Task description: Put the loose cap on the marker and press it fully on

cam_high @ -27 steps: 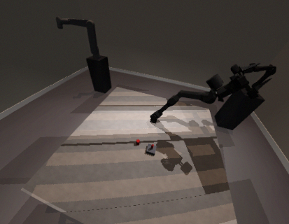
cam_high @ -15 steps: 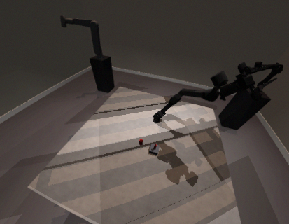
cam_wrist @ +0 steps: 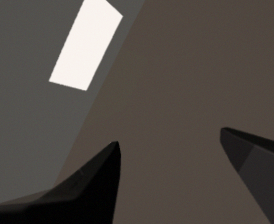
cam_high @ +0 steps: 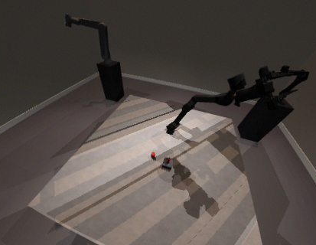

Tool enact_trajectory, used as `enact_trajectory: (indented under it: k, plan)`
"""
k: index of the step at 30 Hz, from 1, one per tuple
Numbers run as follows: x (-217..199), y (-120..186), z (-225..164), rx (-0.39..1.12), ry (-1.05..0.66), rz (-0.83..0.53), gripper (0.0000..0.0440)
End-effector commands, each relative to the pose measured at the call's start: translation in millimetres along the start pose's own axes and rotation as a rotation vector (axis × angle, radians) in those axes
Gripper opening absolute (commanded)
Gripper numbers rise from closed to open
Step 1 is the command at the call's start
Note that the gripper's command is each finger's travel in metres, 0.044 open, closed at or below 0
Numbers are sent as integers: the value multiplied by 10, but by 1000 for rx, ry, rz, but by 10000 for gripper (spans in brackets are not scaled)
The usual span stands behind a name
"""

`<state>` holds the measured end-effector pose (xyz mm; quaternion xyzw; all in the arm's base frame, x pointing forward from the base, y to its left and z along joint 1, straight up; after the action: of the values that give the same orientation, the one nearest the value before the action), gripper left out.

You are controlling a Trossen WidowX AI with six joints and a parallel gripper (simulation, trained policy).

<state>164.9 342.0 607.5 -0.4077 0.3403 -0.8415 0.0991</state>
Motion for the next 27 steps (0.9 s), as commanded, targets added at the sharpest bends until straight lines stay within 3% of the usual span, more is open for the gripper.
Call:
enact_trajectory:
  k: [1,27]
  plan:
    - [55,33,42,10,5,-20,323]
    - [-26,304,269,85,-20,-294,338]
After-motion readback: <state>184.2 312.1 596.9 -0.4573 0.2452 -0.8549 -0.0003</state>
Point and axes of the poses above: the point midway between the two fingers, 35 mm back from their tips, its own y axis back along the fingers, its own x axis across the jaws, z = x × y, the point moved 9 cm from there along y, back along the fingers, and after that the axes turned 3 degrees about y, right-handed, at the moved point
